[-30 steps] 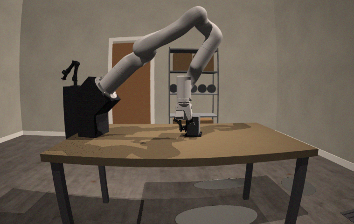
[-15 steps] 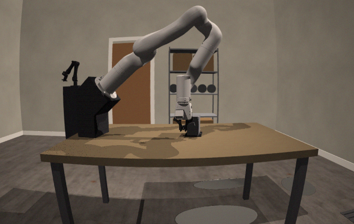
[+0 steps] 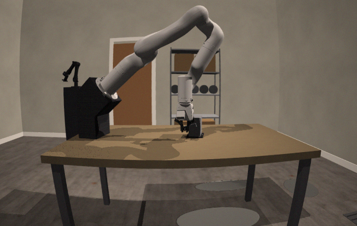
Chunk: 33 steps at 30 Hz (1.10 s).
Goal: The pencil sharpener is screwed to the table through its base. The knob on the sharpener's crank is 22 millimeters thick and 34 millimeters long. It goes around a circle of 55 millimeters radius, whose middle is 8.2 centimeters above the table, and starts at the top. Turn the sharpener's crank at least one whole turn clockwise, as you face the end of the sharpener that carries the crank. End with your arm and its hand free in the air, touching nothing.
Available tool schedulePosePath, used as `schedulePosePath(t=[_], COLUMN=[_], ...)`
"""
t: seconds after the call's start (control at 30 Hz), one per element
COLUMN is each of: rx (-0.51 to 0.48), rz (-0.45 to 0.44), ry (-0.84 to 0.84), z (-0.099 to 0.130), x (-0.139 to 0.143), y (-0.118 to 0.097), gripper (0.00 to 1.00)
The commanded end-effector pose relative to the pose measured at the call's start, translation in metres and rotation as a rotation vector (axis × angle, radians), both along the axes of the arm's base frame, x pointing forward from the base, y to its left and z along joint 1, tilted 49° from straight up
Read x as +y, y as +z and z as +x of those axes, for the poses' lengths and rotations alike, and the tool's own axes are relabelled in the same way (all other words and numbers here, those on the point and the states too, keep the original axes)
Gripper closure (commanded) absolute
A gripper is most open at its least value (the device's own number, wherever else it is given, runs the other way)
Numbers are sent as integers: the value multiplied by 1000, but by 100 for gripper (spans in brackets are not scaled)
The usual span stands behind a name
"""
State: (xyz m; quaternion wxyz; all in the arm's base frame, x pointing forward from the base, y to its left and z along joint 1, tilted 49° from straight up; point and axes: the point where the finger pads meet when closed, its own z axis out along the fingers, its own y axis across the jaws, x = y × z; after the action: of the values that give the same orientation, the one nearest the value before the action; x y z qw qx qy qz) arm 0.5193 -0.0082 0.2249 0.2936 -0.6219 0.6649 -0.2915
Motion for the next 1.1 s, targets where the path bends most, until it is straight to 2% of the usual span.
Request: schedulePosePath(t=[0.0,0.63,1.07], rx=[0,0,0], rz=[0,0,0], ry=[0,0,0], z=[-3,-23,-32], x=[0,1,0], y=[2,19,48], gripper=[100,100,100])
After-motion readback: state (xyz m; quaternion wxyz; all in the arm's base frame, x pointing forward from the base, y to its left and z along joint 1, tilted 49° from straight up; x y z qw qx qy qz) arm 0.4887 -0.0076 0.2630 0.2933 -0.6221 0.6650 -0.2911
